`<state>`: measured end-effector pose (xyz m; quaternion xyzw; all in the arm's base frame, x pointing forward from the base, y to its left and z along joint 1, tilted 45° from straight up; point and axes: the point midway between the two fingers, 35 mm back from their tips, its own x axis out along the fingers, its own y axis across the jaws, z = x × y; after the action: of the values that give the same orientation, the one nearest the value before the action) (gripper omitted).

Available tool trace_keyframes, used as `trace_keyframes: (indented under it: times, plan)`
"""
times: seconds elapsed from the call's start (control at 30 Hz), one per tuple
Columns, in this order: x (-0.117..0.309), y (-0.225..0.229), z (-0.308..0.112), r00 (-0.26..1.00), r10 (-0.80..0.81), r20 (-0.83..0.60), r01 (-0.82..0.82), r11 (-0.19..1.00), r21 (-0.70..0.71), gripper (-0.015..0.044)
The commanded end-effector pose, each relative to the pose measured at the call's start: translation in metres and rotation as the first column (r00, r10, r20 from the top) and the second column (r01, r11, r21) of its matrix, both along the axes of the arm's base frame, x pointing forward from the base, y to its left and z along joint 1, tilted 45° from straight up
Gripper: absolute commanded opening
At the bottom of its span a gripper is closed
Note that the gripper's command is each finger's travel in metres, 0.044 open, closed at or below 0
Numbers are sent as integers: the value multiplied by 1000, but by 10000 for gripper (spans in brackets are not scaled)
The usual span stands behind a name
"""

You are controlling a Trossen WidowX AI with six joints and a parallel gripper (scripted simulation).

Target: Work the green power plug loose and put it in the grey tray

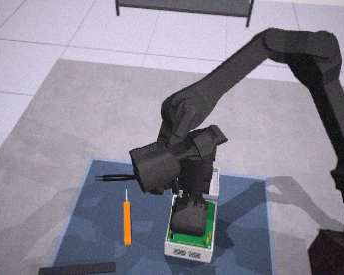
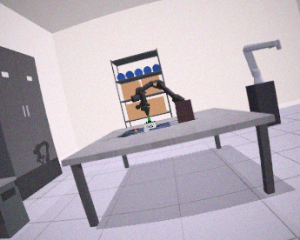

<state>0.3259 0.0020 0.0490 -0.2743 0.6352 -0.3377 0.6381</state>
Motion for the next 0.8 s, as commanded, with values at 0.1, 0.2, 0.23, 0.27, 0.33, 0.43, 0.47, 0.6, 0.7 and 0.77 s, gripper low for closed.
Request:
trace_keyframes:
  times: [0.1, 0.2, 0.23, 0.27, 0.33, 0.43, 0.47, 0.6, 0.7, 0.77]
  plan:
    - [1, 10, 15, 999, 44, 16, -45, 994, 96, 0]
    - [0, 5, 21, 999, 47, 23, -50, 982, 181, 0]
    - [0, 5, 23, 999, 48, 26, -52, 977, 205, 0]
    - [0, 4, 24, 998, 48, 27, -53, 973, 224, 0]
    - [0, 2, 26, 998, 48, 29, -54, 967, 248, 0]
    - [0, 3, 26, 998, 48, 28, -54, 969, 239, 0]
    - [0, 4, 25, 998, 48, 27, -53, 973, 225, 0]
    - [0, 11, 19, 999, 46, 19, -48, 991, 127, 0]
    - [1, 16, 14, 999, 42, 12, -43, 998, 43, 0]
    - [1, 18, 11, 999, 41, 9, -41, 999, 1, 0]
